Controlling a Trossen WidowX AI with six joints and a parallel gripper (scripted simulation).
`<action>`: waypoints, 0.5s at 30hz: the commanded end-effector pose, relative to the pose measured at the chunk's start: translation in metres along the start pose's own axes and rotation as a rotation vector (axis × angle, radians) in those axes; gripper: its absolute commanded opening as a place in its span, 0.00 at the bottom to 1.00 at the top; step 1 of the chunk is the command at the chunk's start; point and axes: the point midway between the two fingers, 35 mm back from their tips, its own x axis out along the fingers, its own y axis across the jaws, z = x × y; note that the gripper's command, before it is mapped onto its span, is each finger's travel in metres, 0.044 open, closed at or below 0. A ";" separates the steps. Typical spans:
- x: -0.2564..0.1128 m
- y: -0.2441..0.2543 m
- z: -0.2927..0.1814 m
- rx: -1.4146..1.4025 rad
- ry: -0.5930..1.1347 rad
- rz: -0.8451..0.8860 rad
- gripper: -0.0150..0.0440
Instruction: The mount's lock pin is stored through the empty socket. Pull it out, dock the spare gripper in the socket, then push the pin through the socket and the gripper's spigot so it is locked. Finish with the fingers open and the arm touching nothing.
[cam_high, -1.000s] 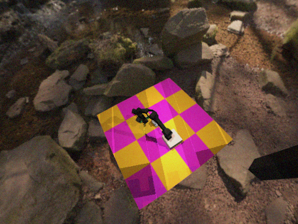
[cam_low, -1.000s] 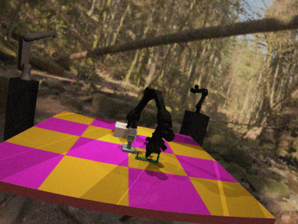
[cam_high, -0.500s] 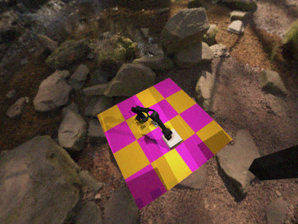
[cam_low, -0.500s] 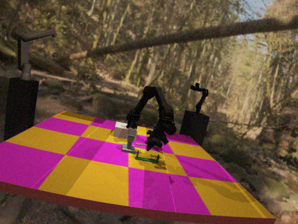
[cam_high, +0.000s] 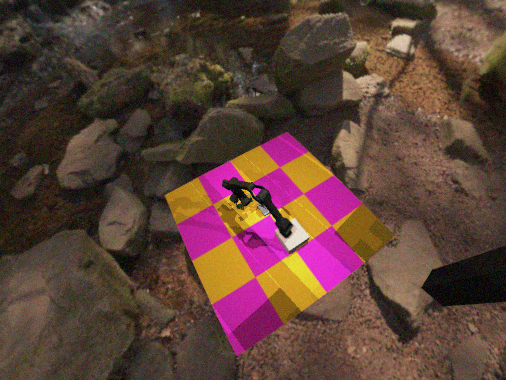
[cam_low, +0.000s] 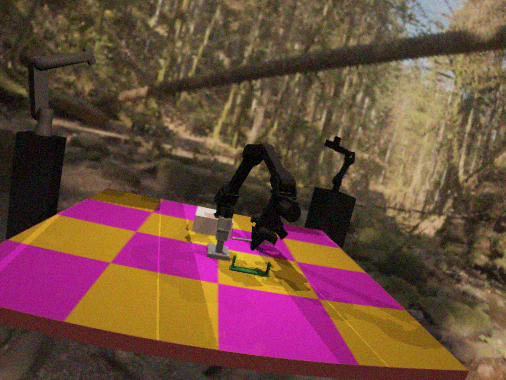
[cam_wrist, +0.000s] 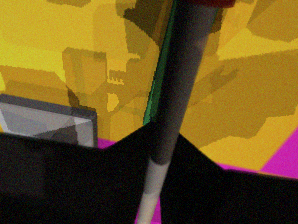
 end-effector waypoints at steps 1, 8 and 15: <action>0.001 0.000 0.000 0.005 0.008 0.002 0.25; -0.002 0.009 0.002 0.007 0.011 0.008 0.25; -0.009 0.030 0.006 0.010 0.017 0.012 0.25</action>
